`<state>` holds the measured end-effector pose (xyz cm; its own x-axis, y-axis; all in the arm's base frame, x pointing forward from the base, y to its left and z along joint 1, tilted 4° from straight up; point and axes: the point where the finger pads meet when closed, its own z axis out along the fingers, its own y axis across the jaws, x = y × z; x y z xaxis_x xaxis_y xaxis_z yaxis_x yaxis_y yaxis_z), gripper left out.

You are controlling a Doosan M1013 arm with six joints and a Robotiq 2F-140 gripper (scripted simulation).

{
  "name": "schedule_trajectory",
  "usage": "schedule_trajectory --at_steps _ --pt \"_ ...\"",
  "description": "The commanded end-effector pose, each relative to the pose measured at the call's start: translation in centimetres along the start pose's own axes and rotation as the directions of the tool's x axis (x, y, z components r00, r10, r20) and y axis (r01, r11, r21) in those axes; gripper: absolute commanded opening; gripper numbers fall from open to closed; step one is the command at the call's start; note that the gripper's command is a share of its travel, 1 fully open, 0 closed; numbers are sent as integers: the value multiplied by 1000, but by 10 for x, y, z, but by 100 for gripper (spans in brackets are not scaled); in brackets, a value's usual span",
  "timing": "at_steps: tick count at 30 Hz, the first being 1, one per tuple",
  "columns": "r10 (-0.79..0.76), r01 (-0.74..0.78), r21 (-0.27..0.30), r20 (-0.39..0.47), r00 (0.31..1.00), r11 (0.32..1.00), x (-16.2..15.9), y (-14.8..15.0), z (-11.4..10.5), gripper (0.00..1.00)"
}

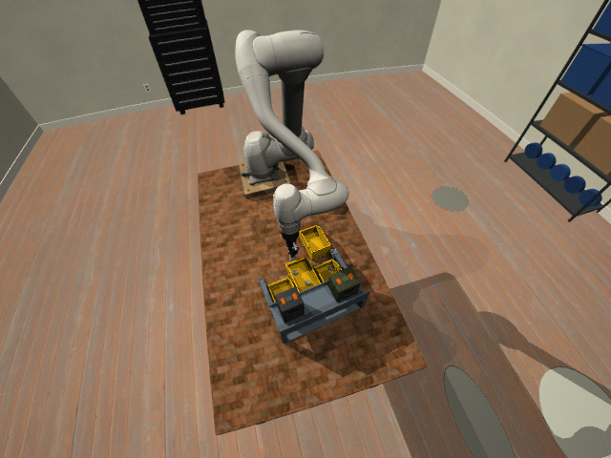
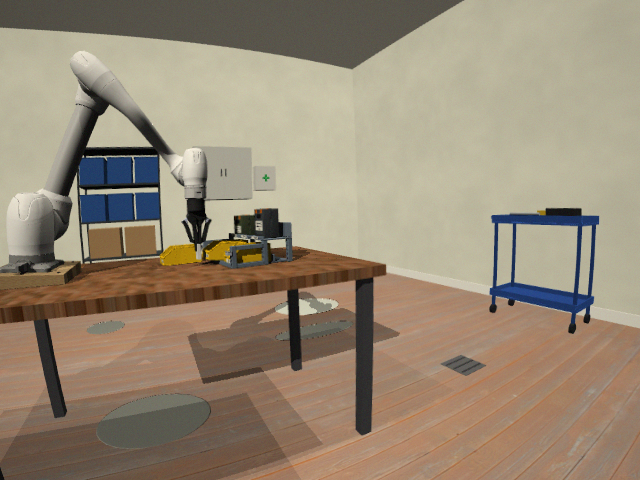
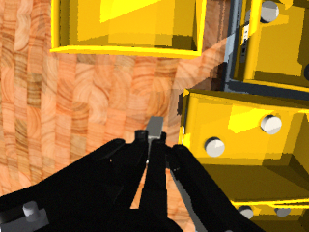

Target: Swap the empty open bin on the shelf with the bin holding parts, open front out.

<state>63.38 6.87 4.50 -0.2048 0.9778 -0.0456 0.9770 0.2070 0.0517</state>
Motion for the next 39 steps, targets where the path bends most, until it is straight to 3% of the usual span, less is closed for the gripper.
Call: schedule_trajectory --at_steps 1,39 --pt "-2 2 0 2 1000 1000 -2 -2 1 10" --pt "-2 2 0 2 1000 1000 -2 16 2 10"
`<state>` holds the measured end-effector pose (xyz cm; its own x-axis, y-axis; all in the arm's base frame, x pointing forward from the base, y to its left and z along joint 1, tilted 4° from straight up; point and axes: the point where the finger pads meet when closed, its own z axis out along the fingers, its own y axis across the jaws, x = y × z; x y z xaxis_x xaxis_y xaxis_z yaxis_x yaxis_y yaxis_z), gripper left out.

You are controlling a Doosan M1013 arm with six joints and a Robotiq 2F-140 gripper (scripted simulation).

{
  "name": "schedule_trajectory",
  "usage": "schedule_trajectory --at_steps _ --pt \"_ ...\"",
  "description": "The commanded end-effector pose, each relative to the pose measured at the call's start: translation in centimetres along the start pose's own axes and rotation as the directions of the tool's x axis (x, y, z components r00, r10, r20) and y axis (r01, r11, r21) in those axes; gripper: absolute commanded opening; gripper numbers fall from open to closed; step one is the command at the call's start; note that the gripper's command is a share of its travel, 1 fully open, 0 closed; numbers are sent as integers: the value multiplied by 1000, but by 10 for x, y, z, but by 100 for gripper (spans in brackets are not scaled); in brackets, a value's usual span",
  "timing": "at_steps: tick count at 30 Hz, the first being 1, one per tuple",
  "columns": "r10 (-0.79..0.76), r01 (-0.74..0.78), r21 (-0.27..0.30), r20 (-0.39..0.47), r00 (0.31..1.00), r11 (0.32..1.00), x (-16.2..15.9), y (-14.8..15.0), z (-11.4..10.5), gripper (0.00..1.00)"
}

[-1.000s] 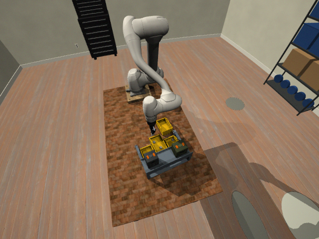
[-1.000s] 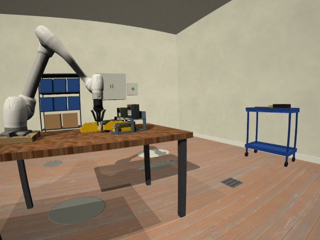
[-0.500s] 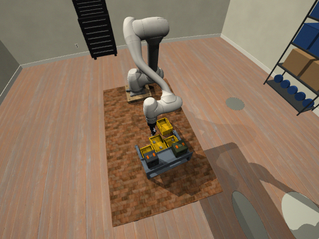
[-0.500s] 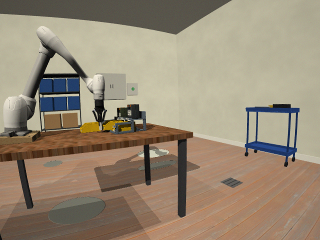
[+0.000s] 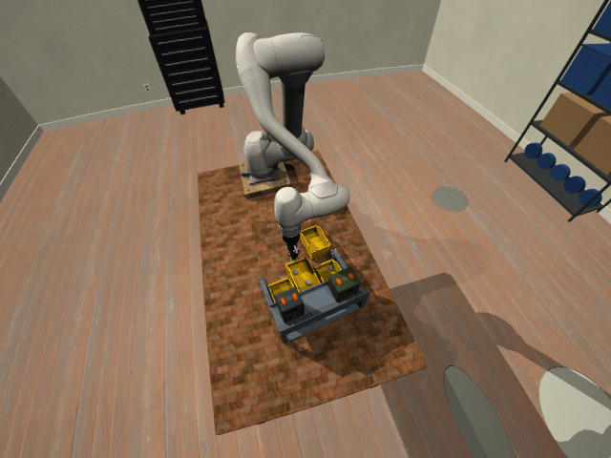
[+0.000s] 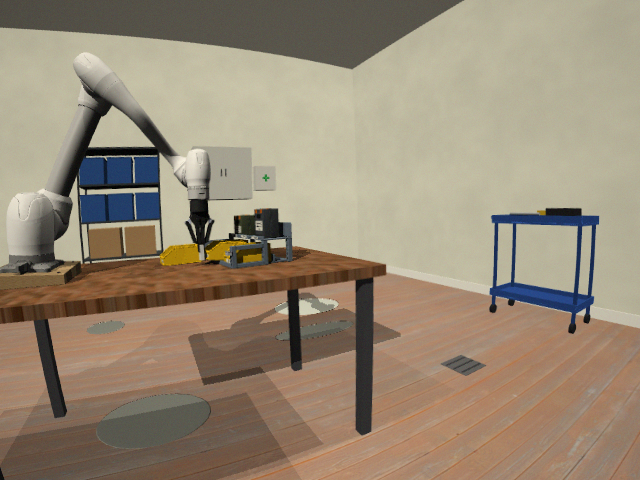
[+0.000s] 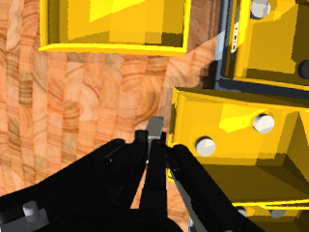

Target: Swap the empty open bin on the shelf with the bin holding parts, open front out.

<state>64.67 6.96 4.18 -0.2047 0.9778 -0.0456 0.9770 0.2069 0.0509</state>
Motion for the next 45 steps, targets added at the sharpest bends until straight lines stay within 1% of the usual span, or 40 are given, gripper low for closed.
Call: schedule_trajectory --at_steps 1,30,45 --pt "-2 2 0 2 1000 1000 0 3 -1 10" --pt "-2 2 0 2 1000 1000 0 4 -1 10" --pt "-2 2 0 2 1000 1000 0 10 -2 10"
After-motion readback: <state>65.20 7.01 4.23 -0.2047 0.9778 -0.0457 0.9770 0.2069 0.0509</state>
